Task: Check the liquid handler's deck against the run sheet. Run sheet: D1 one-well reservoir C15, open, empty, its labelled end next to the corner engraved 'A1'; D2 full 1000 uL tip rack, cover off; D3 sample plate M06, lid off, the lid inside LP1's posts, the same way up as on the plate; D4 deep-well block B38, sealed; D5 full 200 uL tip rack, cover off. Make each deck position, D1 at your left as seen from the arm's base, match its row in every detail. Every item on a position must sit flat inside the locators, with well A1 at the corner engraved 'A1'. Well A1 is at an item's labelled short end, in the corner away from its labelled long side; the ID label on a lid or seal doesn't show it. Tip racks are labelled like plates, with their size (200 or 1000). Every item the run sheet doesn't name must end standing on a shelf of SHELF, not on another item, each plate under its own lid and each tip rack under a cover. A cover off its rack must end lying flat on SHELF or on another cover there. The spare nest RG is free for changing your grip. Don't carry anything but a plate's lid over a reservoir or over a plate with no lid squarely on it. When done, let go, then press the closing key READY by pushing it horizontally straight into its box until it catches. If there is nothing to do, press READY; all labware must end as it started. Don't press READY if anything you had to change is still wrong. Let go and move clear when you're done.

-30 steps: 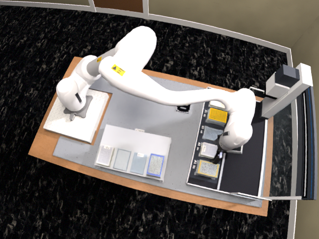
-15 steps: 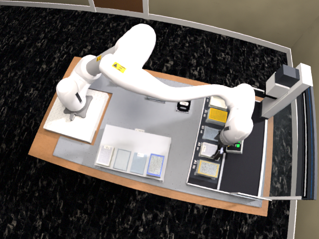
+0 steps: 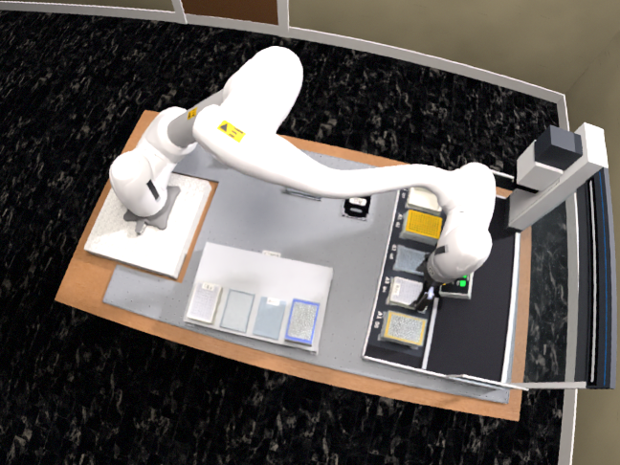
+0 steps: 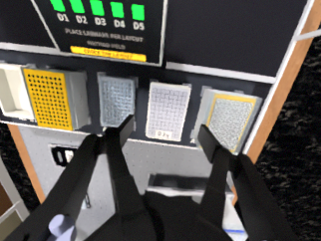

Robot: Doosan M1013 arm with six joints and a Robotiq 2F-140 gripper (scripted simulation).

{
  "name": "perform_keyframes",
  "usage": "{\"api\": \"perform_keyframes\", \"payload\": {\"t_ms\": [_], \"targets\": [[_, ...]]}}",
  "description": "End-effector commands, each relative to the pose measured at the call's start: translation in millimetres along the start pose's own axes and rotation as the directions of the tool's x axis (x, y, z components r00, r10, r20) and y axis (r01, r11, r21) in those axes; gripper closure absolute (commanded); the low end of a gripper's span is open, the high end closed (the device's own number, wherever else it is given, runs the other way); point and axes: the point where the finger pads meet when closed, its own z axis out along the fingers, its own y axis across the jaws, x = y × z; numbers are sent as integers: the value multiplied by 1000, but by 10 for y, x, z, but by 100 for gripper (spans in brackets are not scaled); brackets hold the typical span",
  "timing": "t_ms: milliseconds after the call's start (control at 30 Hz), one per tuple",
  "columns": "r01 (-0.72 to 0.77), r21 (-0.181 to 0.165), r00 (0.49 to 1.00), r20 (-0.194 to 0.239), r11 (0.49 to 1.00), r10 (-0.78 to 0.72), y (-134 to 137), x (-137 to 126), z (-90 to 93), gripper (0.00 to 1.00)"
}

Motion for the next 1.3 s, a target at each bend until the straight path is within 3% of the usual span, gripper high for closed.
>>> {"api": "perform_keyframes", "payload": {"t_ms": [0, 267, 1133, 1267], "targets": [[0, 0, 1000, -2, 1000, 0, -1, 4, -17, 21], [0, 0, 1000, -2, 1000, 0, -1, 4, -17, 21], [0, 0, 1000, -2, 1000, 0, -1202, 3, -17, 21], [0, 0, 1000, -2, 1000, 0, -1242, 3, -17, 21]]}}
